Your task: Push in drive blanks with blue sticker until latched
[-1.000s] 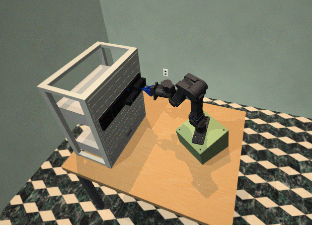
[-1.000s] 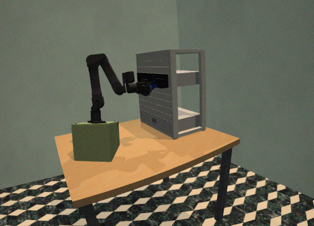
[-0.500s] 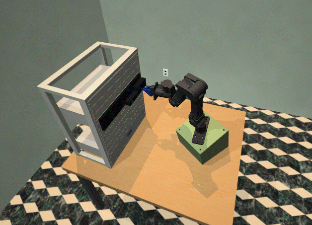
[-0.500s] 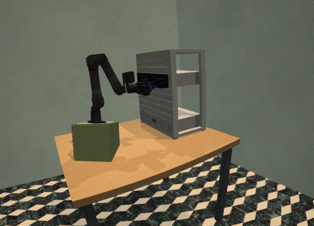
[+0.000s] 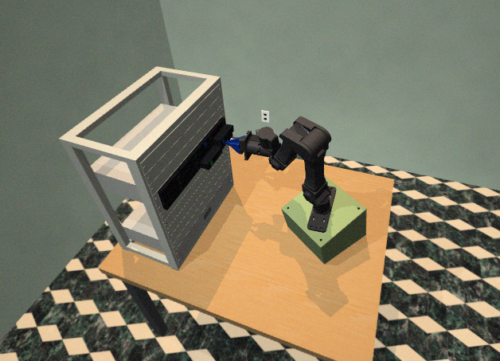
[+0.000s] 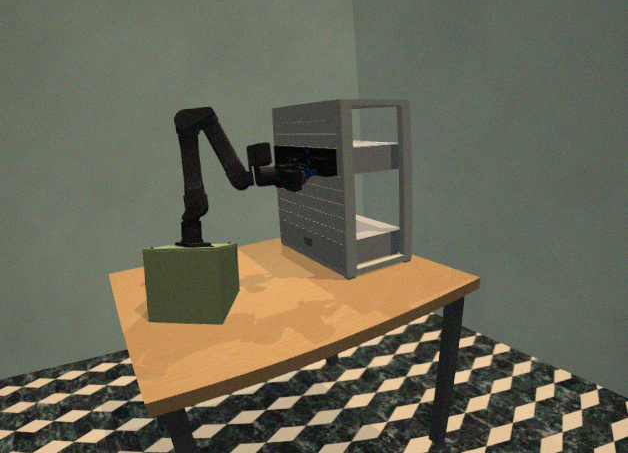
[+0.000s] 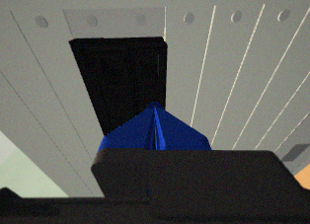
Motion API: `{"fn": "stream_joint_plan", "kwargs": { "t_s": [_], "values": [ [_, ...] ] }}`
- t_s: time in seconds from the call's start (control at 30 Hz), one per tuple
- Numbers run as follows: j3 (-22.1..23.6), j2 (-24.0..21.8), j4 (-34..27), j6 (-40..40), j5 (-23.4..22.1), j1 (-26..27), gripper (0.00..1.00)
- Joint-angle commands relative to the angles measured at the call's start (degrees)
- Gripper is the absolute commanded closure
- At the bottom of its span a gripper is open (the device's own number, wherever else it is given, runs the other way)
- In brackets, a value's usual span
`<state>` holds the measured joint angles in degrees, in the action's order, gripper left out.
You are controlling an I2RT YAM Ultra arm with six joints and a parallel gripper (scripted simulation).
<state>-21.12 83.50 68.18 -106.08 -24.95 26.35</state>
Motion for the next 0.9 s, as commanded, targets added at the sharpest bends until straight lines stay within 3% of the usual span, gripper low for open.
{"fn": "stream_joint_plan", "kwargs": {
  "t_s": [0.0, 0.87],
  "values": [
    [-3.25, 0.91, 0.65, 0.83, 1.75, -0.09, 1.00],
    [-5.58, 2.17, -0.07, 0.87, 2.11, -0.35, 1.00]
  ]
}}
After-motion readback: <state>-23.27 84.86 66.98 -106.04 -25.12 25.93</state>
